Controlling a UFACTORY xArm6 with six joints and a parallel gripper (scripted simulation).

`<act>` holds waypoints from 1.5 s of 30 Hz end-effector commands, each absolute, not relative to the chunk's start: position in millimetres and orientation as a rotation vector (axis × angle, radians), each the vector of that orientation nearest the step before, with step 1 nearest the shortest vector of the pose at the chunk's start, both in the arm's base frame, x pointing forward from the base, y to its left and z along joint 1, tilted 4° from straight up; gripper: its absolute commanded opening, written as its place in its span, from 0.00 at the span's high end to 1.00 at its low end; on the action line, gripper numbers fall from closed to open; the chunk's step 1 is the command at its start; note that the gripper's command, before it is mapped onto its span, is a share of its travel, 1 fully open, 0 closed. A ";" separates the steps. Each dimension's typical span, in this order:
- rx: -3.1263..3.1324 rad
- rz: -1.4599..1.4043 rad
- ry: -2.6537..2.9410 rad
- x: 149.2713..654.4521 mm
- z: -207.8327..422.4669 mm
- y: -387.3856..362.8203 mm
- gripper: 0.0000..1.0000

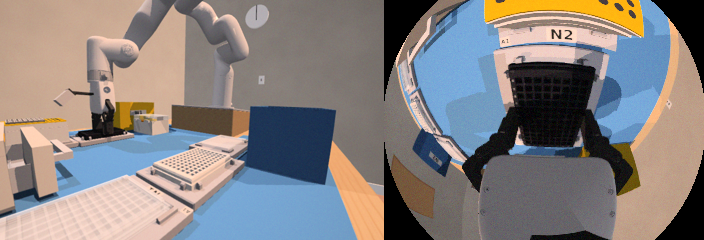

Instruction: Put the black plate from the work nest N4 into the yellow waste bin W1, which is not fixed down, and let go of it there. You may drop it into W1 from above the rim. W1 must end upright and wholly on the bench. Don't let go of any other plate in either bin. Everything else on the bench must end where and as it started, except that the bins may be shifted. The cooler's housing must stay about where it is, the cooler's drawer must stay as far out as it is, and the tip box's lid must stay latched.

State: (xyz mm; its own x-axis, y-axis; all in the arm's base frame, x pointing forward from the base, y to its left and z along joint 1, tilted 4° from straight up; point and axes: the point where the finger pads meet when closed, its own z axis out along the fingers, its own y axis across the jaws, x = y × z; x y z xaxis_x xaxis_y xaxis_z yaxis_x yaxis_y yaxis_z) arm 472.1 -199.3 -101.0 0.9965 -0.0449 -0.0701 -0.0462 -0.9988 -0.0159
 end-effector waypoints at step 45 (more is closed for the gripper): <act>-3.123 0.102 0.071 474.9 -86.6 -200.4 1.00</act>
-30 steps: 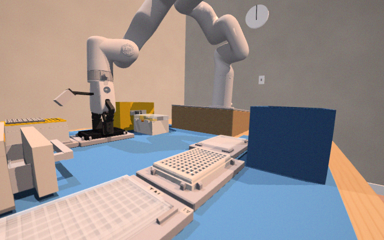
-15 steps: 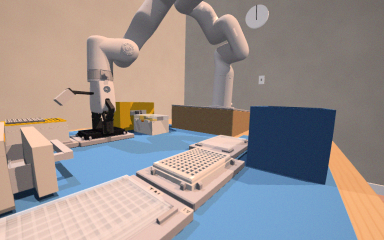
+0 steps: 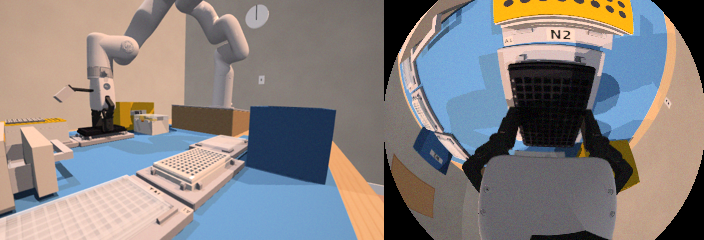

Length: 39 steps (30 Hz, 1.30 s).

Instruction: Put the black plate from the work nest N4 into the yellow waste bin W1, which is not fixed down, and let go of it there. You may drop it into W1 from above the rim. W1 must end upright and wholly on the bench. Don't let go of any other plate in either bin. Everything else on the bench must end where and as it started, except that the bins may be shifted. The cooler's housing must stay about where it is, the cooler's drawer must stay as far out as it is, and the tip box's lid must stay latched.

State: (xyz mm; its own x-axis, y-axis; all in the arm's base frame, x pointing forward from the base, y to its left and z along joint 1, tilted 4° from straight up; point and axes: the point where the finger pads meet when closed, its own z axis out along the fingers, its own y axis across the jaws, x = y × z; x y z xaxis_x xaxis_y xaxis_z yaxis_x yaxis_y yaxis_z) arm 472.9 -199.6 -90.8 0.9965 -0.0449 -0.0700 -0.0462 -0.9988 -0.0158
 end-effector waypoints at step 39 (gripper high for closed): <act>-3.123 0.102 0.071 477.1 -54.3 -200.9 1.00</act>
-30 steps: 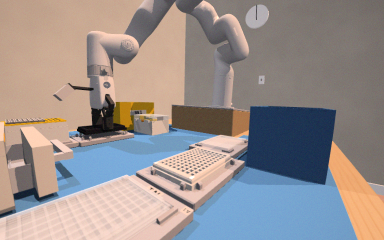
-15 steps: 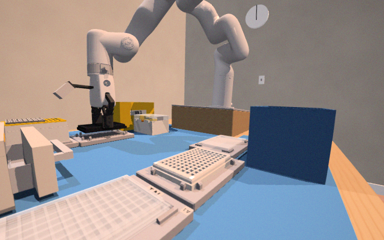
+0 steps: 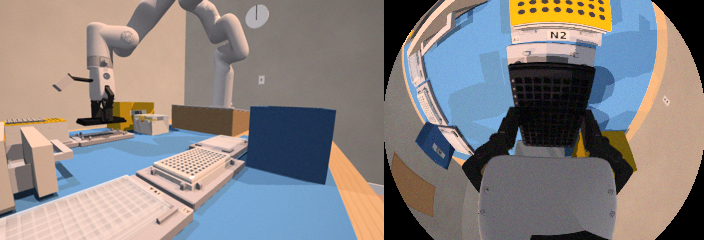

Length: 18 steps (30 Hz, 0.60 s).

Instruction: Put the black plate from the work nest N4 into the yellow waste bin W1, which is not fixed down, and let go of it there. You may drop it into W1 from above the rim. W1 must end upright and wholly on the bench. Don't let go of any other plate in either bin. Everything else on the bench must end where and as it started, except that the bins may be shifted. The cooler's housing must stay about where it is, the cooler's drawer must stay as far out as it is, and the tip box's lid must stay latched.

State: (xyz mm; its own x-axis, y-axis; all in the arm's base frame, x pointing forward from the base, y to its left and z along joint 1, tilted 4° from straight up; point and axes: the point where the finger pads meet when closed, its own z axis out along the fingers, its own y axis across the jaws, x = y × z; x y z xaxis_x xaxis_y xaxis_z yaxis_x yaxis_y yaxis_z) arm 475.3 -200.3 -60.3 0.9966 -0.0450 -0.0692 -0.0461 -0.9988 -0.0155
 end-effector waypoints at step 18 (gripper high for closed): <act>-3.123 0.102 0.071 478.9 -27.6 -201.4 1.00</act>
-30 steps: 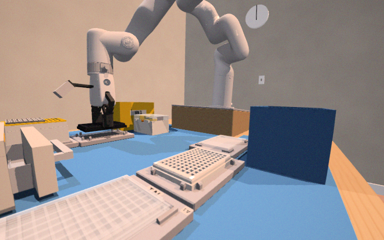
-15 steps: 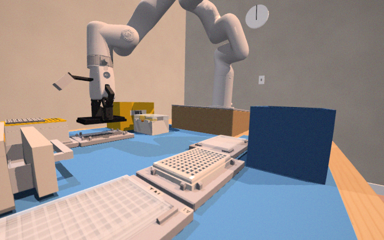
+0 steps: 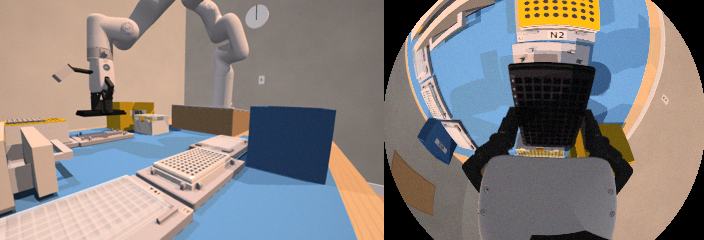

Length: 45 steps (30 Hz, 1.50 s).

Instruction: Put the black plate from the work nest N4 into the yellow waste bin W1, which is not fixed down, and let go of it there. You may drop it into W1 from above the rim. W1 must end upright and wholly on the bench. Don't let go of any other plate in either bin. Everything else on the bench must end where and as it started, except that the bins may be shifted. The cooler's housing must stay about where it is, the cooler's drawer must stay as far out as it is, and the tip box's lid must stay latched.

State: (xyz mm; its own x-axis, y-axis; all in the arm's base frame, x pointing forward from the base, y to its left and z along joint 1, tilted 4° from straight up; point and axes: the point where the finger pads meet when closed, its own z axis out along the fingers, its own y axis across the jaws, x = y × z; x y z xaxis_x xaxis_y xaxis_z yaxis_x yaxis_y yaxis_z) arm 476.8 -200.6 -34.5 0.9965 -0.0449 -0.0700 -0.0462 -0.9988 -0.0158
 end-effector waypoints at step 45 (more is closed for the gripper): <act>-3.123 0.102 0.071 482.6 28.6 -202.4 1.00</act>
